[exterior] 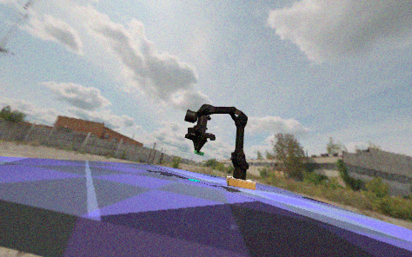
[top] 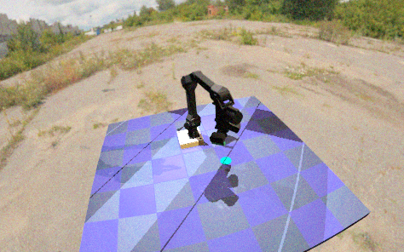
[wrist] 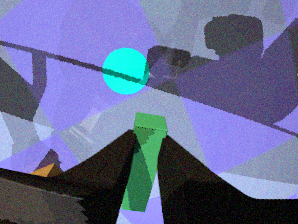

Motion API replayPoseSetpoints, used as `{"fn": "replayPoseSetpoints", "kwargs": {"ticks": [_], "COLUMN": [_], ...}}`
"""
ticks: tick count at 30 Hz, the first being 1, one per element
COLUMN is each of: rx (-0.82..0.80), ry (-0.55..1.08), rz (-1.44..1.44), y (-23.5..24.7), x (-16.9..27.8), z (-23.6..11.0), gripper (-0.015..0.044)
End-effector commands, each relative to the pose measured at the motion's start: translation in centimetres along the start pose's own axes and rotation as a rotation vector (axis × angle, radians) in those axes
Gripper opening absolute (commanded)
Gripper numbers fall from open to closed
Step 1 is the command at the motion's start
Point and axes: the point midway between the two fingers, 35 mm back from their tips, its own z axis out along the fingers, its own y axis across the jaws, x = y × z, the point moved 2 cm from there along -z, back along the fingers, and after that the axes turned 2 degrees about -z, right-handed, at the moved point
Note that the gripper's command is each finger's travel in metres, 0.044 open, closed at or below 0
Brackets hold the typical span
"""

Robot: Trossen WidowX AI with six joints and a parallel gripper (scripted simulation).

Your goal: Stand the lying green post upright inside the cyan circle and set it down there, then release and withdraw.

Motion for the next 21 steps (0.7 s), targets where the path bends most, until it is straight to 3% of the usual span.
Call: {"fn": "replayPoseSetpoints", "kwargs": {"ticks": [1,9,21], "rx": [-0.006,-0.01,-0.027], "ry": [-0.005,-0.005,-0.058], "rz": [-0.094,-0.222,-0.197], "y": [1.1,2.5,2.3], "x": [-0.4,-1.0,-1.3], "z": [-0.2,-0.3,0.3], "gripper": [0.0023,0.0023,0.0023]}}
